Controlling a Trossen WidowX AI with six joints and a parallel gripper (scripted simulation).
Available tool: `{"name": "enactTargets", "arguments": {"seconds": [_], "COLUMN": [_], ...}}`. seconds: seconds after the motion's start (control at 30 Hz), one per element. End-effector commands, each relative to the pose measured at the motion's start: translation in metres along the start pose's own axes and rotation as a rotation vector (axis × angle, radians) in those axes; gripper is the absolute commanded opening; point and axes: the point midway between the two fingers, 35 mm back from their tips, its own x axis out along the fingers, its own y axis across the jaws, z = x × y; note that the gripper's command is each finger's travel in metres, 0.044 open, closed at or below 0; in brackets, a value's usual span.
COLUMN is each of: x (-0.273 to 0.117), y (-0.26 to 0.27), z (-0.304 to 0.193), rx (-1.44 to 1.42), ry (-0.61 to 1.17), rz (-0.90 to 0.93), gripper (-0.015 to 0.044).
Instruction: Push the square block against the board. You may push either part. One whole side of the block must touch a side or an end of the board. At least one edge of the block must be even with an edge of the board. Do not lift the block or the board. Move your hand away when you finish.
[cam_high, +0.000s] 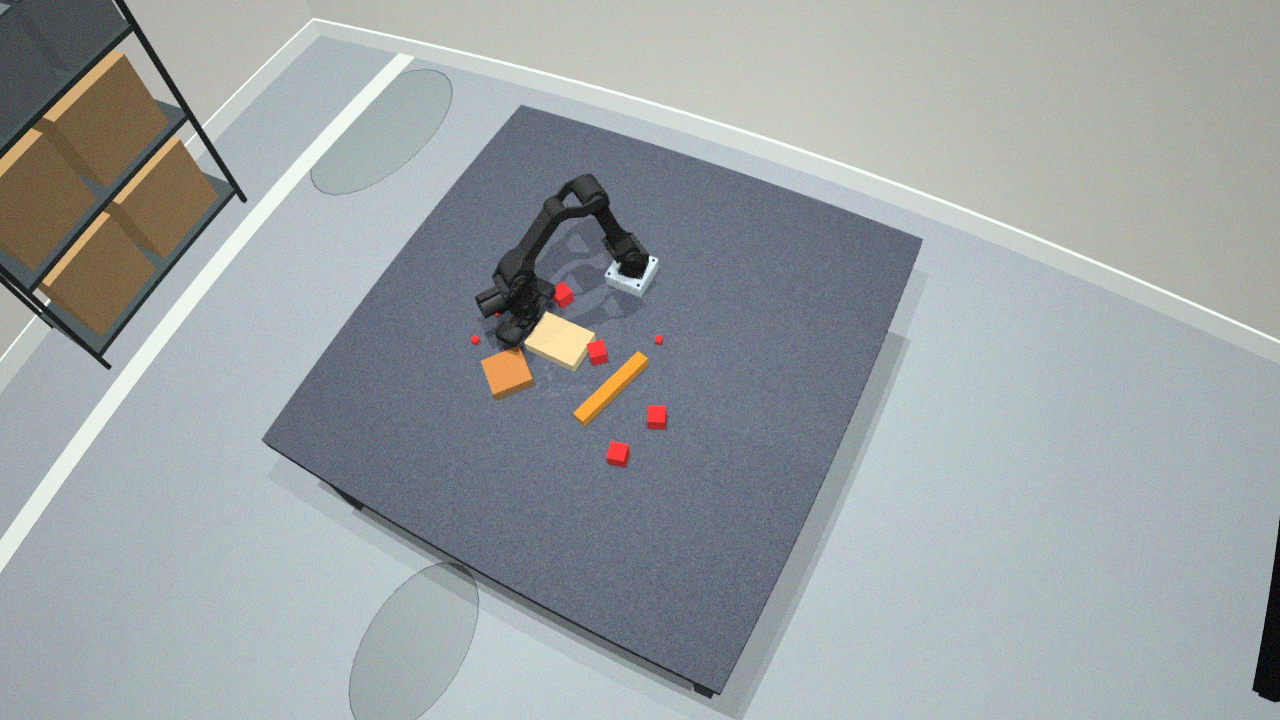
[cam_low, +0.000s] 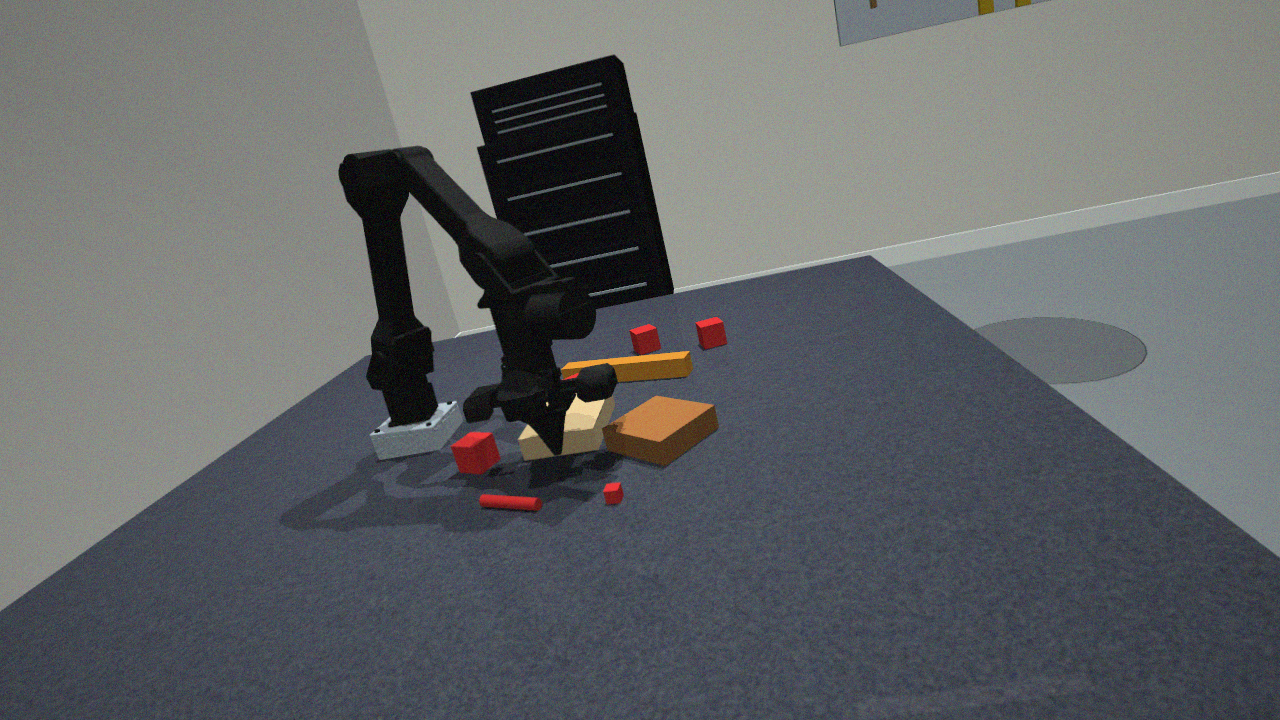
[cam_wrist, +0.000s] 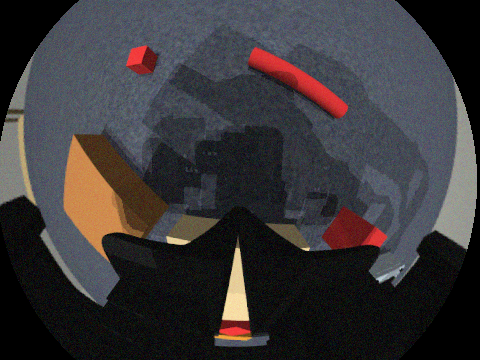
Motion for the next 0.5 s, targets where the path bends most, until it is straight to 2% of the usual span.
{"name": "enactTargets", "arguments": {"seconds": [0.0, 0.47], "x": [0.0034, 0.0034], "y": [-0.0034, -0.0036], "z": [-0.009, -0.0109], "rx": [0.003, 0.003], "ry": [0.013, 0.013], "rz": [-0.009, -0.009], "gripper": [0.0, 0.0]}}
